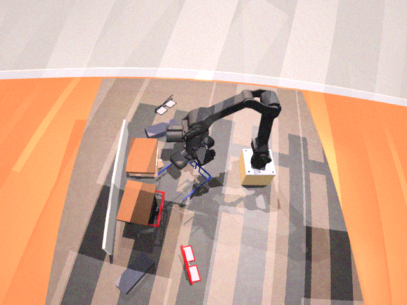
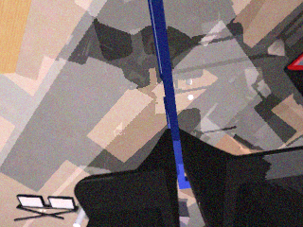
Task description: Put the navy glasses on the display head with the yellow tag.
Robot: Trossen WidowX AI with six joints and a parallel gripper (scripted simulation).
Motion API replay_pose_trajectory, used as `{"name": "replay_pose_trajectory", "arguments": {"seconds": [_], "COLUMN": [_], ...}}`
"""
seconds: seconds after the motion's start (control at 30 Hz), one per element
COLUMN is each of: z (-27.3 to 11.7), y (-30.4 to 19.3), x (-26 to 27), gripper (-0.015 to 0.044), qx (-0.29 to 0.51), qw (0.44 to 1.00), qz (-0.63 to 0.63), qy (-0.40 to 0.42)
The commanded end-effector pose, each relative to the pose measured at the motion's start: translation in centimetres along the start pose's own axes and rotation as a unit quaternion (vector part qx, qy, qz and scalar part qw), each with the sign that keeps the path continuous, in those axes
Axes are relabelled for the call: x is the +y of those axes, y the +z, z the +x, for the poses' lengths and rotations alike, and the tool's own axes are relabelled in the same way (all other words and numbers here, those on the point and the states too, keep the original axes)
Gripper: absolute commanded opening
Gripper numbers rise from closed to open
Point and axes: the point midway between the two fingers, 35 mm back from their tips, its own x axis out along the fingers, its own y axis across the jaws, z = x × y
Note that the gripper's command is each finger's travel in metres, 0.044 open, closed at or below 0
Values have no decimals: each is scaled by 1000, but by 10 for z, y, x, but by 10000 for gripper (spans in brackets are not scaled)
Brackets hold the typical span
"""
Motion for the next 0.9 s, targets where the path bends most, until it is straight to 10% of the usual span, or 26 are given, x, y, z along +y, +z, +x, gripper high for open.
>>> {"name": "replay_pose_trajectory", "arguments": {"seconds": [0.0, 0.87], "z": [5, 36], "y": [0, -2], "x": [0, -2], "gripper": [0, 0], "qx": [1, 1], "qw": [1000, 1000], "qz": [-3, -3], "qy": [2, 2]}}
